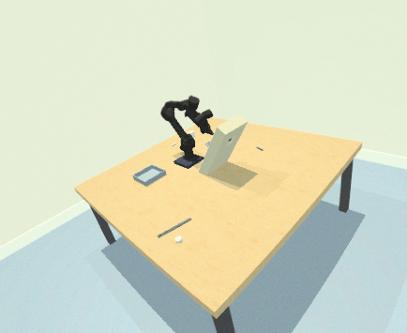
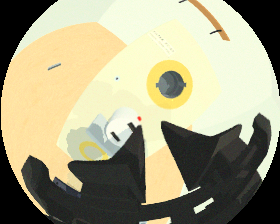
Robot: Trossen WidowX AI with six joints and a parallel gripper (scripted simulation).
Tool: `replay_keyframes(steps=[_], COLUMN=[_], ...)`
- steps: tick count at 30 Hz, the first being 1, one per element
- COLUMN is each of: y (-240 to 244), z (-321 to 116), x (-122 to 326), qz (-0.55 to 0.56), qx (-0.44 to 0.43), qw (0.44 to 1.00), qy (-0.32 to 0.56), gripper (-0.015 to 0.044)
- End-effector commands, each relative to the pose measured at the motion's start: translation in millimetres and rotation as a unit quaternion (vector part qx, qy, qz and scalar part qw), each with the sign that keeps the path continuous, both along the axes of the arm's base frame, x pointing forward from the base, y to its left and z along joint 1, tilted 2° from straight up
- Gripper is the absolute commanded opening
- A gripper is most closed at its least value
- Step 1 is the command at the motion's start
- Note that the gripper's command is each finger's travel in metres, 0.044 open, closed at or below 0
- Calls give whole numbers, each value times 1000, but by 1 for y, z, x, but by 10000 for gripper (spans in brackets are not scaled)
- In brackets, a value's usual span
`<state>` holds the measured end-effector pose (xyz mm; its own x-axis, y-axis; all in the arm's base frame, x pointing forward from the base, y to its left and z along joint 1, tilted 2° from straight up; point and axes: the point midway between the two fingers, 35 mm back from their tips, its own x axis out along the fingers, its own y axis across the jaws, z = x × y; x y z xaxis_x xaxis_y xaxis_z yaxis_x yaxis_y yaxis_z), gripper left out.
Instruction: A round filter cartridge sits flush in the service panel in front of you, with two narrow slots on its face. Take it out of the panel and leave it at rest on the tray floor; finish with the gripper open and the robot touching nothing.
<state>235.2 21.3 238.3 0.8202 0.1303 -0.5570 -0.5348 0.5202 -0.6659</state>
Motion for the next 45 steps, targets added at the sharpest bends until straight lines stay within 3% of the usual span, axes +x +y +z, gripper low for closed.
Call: replay_keyframes(steps=[1, 6, 17, 20, 24, 28, 45], y=[1, 2, -1, 0, 3, 4, 5], z=[36, 50, 124, 105, 55, 10, -4], x=[17, 25, 18, 17, 8, -7, -5], qz=[1, 1, 3, -38, -165, -304, -328], qx=[2, 2, 0, 57, 189, 283, 297], qw=[1000, 1000, 1000, 997, 958, 881, 864], qy=[-6, -6, -13, 30, 140, 227, 240], gripper=[102, 102, 390, 312, 305, 305, 305])
